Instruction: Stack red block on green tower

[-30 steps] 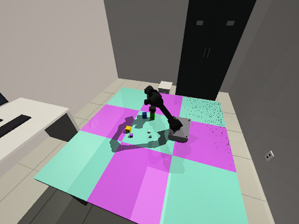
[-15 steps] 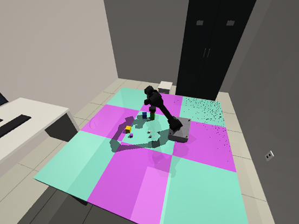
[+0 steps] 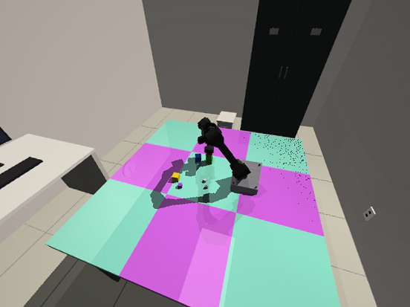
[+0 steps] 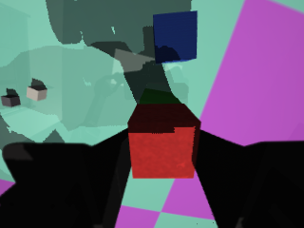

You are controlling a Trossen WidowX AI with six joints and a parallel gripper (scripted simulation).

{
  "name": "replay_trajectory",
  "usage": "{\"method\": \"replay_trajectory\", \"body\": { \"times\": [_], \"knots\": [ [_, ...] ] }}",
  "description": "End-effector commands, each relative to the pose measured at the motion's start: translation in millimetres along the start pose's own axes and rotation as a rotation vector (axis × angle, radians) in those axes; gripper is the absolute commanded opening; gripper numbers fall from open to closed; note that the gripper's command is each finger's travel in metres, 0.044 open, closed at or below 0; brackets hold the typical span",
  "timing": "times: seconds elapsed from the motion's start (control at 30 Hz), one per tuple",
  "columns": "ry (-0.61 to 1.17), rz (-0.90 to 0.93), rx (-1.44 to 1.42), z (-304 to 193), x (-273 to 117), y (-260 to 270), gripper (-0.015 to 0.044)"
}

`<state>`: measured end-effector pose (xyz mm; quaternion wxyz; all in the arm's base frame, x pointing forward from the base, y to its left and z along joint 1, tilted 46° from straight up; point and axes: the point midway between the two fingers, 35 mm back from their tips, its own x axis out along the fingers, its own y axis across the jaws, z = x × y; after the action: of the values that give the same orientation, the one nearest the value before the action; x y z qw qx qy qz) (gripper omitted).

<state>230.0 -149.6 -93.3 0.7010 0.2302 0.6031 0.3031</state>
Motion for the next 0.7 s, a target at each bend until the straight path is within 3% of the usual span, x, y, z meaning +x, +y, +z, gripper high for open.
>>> {"method": "replay_trajectory", "body": {
  "times": [0.0, 0.33, 0.67],
  "knots": [
    [0.000, 0.001, 0.000, -0.1, 0.2, 0.2, 0.0184],
    [0.000, 0.001, 0.000, -0.1, 0.2, 0.2, 0.0440],
    [0.000, 0.001, 0.000, -0.1, 0.2, 0.2, 0.0440]
  ]
}}
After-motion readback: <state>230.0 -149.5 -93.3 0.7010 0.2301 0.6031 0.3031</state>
